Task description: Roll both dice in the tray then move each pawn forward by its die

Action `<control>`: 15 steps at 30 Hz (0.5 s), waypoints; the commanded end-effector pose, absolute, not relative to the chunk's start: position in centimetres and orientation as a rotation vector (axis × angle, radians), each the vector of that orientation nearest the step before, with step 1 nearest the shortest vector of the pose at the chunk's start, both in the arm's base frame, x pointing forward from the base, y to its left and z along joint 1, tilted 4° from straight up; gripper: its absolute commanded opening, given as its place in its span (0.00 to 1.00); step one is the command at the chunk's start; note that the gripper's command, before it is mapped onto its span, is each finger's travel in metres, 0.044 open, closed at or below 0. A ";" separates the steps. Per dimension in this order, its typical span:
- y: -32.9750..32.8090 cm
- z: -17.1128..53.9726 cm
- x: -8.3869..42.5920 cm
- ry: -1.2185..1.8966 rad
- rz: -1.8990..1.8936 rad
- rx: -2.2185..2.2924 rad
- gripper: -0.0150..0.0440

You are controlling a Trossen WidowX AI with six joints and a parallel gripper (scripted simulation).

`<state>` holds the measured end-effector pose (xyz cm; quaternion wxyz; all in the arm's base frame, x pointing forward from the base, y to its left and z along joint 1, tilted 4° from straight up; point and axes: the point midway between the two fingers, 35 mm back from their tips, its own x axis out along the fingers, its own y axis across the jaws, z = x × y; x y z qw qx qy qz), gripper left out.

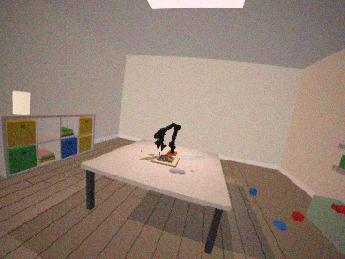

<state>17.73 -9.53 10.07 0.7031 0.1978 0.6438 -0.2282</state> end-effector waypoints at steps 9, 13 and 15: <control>-4.2 14.7 18.1 1.481 -0.281 0.216 1.00; -0.7 16.4 17.4 1.500 -0.120 0.049 1.00; 0.9 17.3 16.8 1.504 -0.040 -0.035 1.00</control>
